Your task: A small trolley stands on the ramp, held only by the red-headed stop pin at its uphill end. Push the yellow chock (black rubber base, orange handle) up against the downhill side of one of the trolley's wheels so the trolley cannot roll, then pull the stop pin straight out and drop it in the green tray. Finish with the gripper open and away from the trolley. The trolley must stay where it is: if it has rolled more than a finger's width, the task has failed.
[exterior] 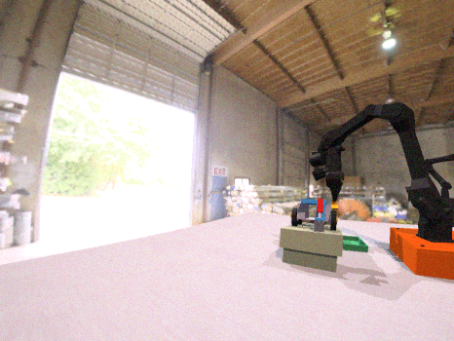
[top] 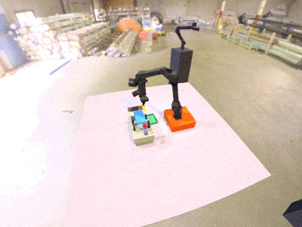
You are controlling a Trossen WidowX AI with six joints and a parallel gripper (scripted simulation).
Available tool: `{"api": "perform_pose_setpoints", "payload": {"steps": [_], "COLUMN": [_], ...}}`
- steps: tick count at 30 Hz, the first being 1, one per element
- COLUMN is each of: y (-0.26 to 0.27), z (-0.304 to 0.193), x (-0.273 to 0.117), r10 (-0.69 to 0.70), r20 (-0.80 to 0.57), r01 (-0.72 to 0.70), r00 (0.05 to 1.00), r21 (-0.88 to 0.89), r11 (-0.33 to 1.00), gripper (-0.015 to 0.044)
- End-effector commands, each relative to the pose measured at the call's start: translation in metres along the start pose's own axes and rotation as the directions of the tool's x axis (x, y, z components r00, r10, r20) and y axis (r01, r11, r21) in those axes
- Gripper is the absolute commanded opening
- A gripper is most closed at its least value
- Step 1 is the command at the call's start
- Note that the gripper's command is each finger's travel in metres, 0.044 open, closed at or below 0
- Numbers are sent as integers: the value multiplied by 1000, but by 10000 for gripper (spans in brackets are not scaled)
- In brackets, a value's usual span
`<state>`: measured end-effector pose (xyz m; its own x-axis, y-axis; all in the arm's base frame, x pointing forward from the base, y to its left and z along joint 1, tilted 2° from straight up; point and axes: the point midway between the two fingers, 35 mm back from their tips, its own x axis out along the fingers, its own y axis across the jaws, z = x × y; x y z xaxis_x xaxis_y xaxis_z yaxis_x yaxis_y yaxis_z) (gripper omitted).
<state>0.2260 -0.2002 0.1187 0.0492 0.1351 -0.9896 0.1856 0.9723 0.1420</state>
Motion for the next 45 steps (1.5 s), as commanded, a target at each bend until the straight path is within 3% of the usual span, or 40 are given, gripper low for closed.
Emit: {"api": "perform_pose_setpoints", "payload": {"steps": [1,24,45], "y": [0,0,16], "z": [4,5,5], "x": [1,61,62], "r10": [-1,0,1], "r20": [8,8,8], "r01": [1,0,-1], "r00": [1000,1000,1000], "r21": [4,4,4], "r11": [1000,1000,1000], "gripper": [0,0,0]}}
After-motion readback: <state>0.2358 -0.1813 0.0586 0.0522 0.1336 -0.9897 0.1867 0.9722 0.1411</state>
